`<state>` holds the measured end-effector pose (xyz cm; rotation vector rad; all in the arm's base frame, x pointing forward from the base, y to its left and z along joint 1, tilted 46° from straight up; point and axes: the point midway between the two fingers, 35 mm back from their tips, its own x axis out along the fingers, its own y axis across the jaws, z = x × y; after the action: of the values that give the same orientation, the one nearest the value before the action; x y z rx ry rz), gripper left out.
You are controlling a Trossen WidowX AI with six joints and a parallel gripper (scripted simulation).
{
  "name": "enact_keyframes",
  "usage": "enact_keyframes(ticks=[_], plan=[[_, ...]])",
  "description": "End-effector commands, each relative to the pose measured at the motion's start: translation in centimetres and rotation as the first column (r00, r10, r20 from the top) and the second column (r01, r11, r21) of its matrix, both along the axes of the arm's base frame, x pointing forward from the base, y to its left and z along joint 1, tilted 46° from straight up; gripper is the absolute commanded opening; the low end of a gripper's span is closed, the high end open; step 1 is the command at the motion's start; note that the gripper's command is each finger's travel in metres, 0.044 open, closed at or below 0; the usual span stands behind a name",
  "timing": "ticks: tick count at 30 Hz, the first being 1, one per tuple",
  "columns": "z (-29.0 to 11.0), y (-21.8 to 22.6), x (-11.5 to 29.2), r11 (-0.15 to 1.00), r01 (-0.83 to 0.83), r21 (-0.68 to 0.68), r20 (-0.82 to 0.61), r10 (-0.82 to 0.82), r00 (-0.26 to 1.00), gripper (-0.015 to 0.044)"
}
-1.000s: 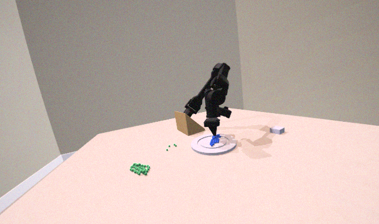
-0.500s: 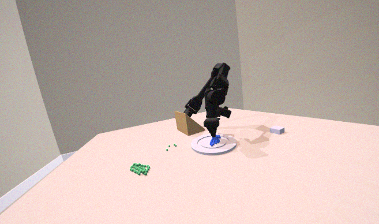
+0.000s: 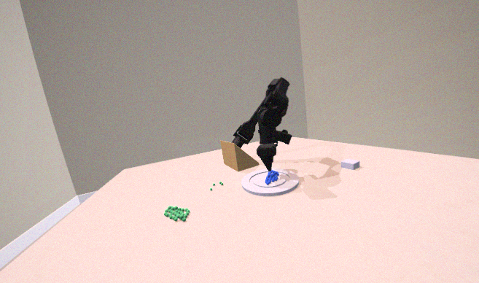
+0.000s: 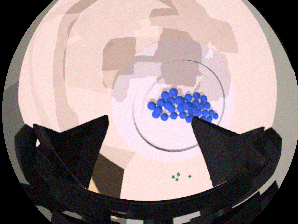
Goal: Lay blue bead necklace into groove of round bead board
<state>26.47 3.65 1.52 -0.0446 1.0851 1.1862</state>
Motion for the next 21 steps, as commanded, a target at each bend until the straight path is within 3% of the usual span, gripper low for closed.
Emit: enact_keyframes(ticks=[1, 19, 21], plan=[[0.1, -0.19, 0.05, 1.0, 0.0, -0.004, 0.004, 0.0, 1.0, 0.044], [0.1, -0.19, 0.05, 1.0, 0.0, -0.004, 0.004, 0.0, 1.0, 0.044], [-0.01, -0.39, 0.38, 0.999, 0.045, -0.008, -0.042, -0.045, 0.998, 0.0387]])
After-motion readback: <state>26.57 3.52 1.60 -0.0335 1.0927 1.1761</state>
